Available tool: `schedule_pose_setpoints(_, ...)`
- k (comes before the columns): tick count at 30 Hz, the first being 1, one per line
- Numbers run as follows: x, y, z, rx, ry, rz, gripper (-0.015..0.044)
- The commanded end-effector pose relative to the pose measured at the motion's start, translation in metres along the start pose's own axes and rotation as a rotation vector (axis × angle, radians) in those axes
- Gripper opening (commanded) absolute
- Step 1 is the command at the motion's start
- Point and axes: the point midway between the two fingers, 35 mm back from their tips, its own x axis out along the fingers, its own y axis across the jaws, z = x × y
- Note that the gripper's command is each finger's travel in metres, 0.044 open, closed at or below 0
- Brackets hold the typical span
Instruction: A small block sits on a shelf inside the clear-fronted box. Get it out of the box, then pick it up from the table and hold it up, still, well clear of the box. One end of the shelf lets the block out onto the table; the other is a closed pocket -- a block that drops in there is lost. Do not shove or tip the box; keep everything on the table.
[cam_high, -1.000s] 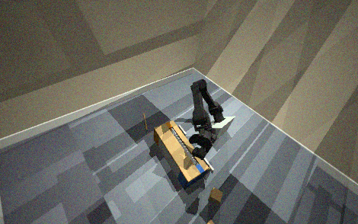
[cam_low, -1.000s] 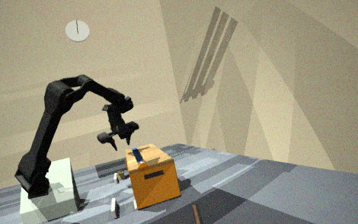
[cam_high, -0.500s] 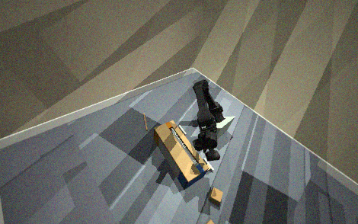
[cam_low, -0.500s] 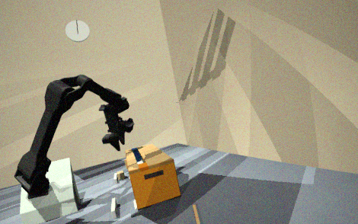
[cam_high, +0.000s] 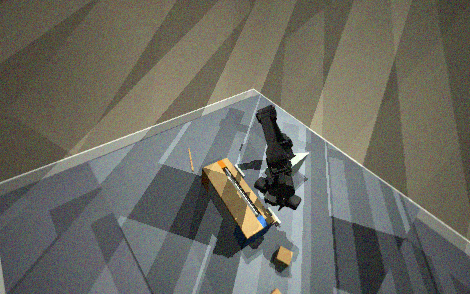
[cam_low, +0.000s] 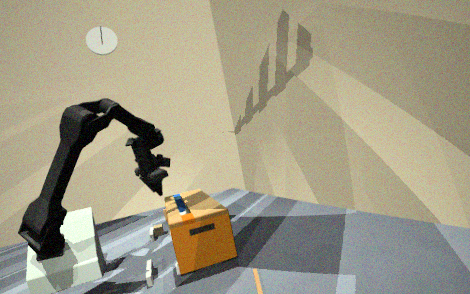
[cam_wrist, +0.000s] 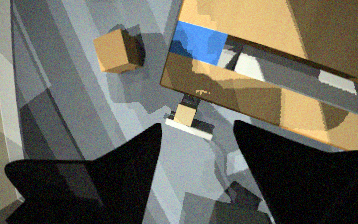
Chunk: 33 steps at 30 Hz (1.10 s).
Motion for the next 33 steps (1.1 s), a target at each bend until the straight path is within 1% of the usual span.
schedule_pose_setpoints(1,0.001,0.012,-0.005,-0.937,0.004,-0.136,0.0285)
schedule_pose_setpoints(18,-0.001,0.023,-0.008,-1.801,0.098,-0.247,0.0285)
schedule_pose_setpoints(33,-0.003,0.033,-0.011,-2.55,0.274,-0.325,0.0285)
